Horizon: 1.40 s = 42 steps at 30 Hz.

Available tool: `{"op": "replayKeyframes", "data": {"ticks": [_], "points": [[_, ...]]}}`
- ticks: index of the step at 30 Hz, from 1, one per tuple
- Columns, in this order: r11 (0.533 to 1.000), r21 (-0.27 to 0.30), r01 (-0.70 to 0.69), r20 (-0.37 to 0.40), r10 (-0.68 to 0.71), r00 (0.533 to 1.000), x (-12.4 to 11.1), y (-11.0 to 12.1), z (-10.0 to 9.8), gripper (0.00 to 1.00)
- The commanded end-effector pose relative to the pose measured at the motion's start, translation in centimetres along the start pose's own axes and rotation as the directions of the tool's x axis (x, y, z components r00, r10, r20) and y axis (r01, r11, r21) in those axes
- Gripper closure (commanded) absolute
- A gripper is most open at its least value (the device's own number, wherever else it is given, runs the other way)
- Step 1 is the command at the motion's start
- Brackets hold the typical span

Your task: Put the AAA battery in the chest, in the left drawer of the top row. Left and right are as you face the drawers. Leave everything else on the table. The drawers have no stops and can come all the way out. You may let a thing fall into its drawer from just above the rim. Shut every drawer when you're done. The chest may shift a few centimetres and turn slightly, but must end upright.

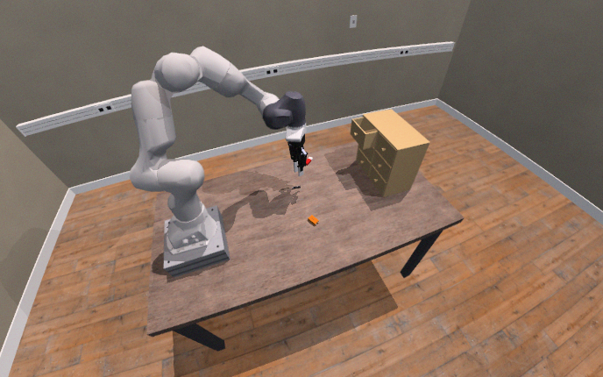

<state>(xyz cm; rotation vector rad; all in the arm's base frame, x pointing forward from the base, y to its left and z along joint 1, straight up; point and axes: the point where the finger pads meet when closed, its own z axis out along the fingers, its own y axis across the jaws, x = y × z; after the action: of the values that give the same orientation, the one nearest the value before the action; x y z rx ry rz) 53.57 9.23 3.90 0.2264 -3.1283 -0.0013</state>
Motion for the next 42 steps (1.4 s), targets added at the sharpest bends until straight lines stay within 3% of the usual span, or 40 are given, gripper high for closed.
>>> {"op": "replayKeyframes", "data": {"ticks": [1, 42], "points": [[0.994, 0.004, -0.11, 0.005, 0.11, 0.994, 0.2, 0.0, 0.4, 0.72], [0.928, 0.001, -0.373, 0.005, 0.373, 0.928, 1.7, 0.1, 2.3, 0.72]]}}
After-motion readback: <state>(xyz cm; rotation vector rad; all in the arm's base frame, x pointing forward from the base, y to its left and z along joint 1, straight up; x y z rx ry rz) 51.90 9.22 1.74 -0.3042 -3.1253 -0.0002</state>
